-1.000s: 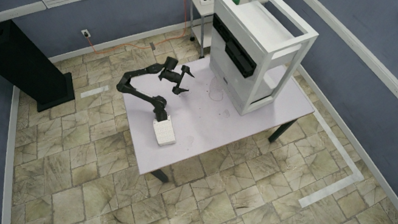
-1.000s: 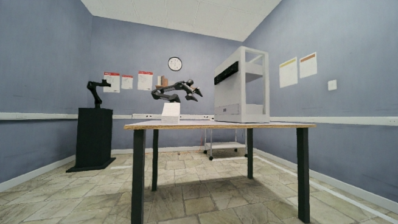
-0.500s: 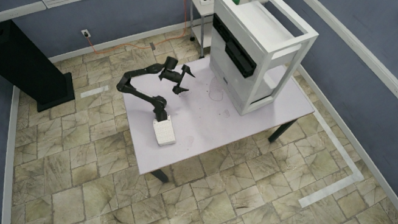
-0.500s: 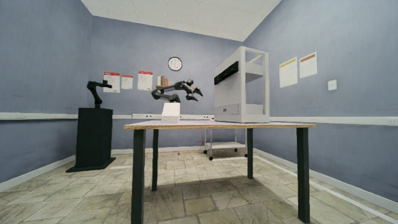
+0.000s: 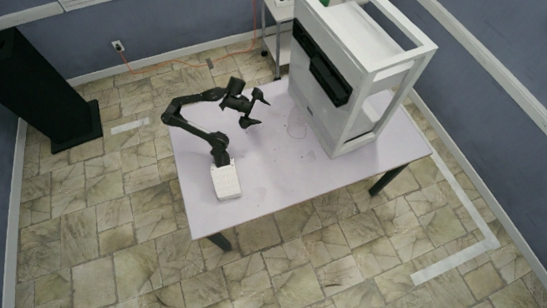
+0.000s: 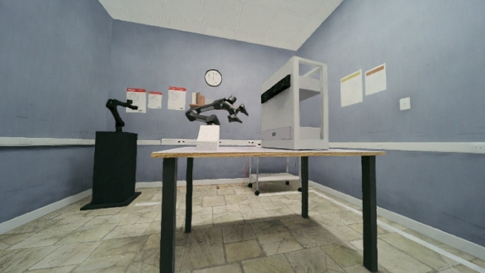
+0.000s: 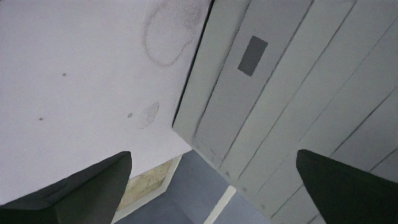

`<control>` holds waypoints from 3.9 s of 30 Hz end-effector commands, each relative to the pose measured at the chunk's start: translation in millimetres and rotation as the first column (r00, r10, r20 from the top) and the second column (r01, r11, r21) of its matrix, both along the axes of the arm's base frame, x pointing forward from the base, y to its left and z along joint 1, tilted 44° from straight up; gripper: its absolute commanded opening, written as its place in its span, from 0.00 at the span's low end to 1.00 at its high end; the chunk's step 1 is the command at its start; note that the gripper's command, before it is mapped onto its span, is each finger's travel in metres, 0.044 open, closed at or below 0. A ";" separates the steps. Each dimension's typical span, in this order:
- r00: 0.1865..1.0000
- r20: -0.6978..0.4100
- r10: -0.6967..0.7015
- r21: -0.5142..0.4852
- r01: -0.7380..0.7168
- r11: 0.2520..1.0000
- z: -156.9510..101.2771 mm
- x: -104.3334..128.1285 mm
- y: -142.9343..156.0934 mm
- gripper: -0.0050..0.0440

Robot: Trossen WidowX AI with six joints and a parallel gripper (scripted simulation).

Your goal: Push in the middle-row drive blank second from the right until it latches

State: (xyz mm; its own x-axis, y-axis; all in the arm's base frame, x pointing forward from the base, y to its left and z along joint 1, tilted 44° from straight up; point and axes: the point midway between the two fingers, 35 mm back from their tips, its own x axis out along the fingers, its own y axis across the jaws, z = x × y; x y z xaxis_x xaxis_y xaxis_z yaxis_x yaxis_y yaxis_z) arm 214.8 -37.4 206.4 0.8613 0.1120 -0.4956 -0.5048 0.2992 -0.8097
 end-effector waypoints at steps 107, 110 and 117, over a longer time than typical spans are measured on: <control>0.902 -0.424 -0.082 0.191 0.000 -0.982 78.6 20.1 -205.6 1.00; 0.908 -0.416 -0.047 0.120 0.003 -0.993 78.2 16.7 -209.6 1.00; 0.917 -0.399 0.006 0.010 0.011 -1.000 77.3 11.3 -215.5 1.00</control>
State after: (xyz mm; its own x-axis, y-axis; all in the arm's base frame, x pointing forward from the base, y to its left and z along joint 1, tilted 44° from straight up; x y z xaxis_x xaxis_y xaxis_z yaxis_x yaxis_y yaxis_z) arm 230.2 -247.4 283.3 0.9910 -0.1033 0.0857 -0.1073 -0.2265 0.9681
